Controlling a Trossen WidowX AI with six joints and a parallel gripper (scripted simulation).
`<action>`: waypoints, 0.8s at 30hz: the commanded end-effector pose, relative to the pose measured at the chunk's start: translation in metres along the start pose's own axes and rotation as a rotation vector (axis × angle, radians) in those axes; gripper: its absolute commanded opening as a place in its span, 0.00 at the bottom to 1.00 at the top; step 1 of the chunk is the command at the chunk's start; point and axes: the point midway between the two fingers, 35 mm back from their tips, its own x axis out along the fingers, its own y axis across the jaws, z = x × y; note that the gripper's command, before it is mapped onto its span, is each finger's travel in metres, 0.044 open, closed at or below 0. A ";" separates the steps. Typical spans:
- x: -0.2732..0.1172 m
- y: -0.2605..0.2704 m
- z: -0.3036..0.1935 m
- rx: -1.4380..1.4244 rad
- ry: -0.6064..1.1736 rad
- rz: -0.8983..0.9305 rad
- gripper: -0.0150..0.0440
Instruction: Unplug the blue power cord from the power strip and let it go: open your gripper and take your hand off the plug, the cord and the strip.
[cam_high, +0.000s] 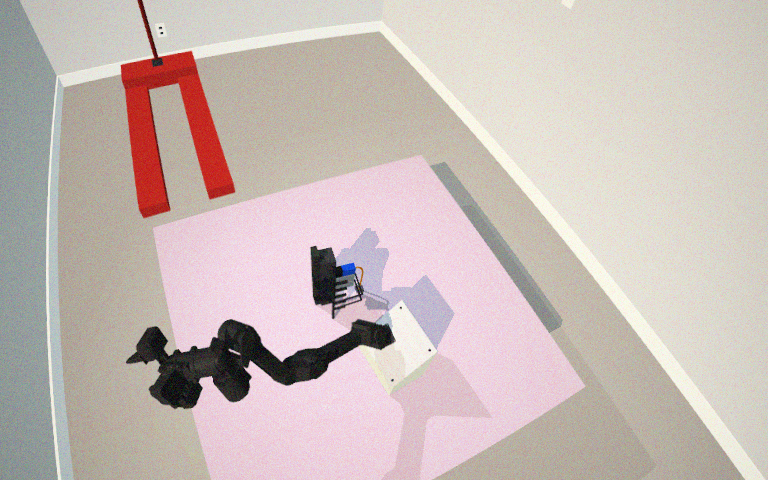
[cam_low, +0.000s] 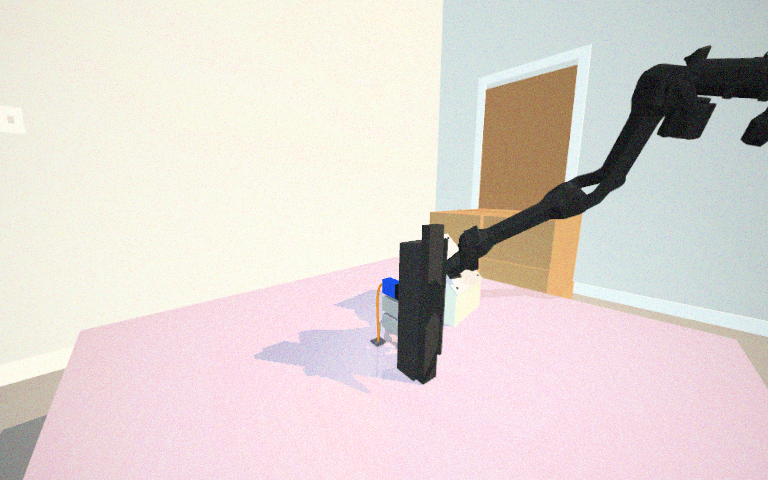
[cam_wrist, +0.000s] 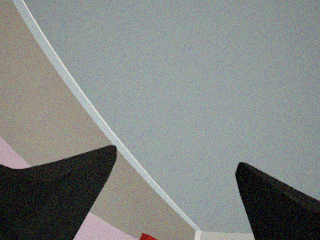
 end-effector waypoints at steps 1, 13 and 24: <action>0.000 -0.001 0.000 0.004 -0.001 -0.002 0.89; -0.045 -0.121 -0.057 0.405 -0.120 -0.255 0.53; -0.096 -0.202 -0.150 0.736 -0.162 -0.491 0.53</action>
